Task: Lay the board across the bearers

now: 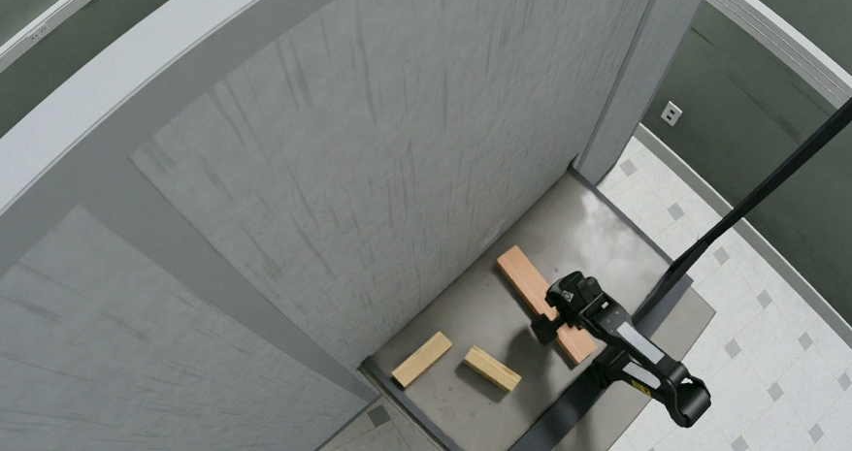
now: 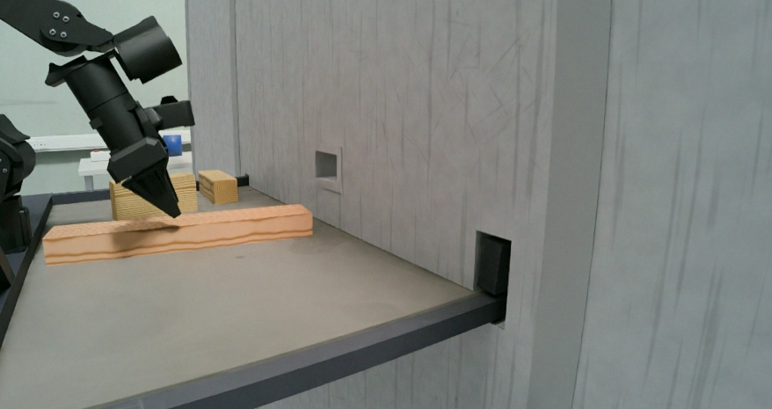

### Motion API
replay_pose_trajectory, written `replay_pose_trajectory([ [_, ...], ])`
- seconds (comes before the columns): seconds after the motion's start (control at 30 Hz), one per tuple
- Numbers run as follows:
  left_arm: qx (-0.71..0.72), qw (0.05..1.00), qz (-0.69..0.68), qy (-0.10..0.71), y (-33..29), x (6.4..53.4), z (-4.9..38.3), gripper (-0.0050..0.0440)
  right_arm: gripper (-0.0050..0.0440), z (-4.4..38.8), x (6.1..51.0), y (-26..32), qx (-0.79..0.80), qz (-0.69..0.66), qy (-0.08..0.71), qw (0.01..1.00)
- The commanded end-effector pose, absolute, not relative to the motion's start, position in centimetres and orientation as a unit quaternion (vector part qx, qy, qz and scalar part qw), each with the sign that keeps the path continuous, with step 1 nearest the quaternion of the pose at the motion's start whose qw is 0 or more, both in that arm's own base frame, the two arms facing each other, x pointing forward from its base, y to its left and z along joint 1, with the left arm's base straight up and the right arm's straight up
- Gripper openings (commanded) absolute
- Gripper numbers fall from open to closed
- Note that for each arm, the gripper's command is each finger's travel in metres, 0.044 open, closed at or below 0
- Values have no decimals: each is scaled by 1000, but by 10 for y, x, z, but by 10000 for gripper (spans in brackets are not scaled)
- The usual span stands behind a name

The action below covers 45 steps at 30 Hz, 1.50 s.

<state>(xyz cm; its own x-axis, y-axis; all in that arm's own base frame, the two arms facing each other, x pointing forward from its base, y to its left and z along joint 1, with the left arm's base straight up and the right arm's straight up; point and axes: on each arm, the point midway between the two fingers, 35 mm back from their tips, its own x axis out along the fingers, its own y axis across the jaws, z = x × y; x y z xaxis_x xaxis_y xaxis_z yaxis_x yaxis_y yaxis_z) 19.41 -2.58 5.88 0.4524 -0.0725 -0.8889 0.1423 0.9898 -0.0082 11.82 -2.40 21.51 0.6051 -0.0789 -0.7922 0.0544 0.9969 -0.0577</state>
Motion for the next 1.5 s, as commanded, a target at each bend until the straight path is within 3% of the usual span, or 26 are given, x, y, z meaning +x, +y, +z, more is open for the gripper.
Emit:
replay_pose_trajectory([
  [0.0, 41, 856, -63, 512, -26, 199, 62, 400, 400, 213, 117, -19, -15, -40, 451, 892],
  [1.47, 37, 859, -63, 507, -26, 200, 65, 400, 400, 175, 101, 38, -1, -6, 516, 857],
])
